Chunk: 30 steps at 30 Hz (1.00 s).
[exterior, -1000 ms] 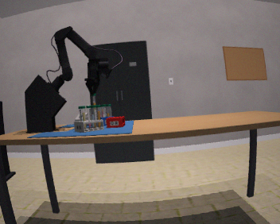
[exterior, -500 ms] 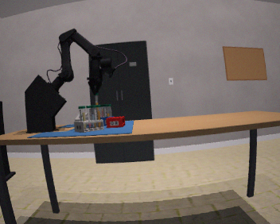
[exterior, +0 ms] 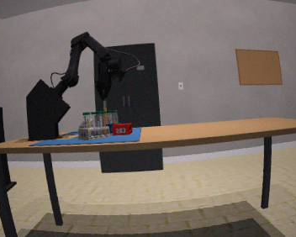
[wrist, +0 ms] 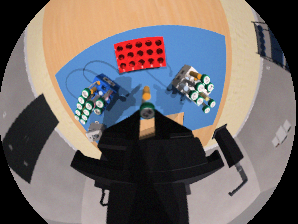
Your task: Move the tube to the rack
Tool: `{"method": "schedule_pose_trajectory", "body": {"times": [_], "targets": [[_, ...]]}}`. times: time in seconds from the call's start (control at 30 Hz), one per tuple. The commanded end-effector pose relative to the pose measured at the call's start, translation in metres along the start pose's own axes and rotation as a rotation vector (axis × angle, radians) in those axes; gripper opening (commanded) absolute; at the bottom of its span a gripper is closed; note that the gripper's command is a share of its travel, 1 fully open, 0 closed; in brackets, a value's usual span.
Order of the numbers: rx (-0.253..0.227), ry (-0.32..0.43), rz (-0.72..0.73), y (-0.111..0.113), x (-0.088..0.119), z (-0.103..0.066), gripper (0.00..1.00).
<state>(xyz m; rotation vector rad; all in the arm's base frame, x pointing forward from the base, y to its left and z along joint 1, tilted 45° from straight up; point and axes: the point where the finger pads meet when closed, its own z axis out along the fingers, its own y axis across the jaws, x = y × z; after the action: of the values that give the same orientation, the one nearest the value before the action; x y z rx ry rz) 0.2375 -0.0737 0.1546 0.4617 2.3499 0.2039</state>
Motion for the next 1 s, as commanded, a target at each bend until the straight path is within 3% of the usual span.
{"method": "schedule_pose_trajectory", "body": {"times": [0.0,0.43,0.5,0.9,0.97], "targets": [[-0.035,-0.024,-0.073,0.0017,-0.0142,-0.0054,0.00],[-0.022,-0.053,-0.517,0.0037,-0.0167,-0.0101,0.00],[-0.022,-0.053,-0.517,0.0037,-0.0167,-0.0101,0.00],[-0.011,-0.058,-0.917,0.0037,-0.0167,-0.0101,0.00],[-0.011,-0.058,-0.930,0.0037,-0.0166,-0.0101,0.00]]}}
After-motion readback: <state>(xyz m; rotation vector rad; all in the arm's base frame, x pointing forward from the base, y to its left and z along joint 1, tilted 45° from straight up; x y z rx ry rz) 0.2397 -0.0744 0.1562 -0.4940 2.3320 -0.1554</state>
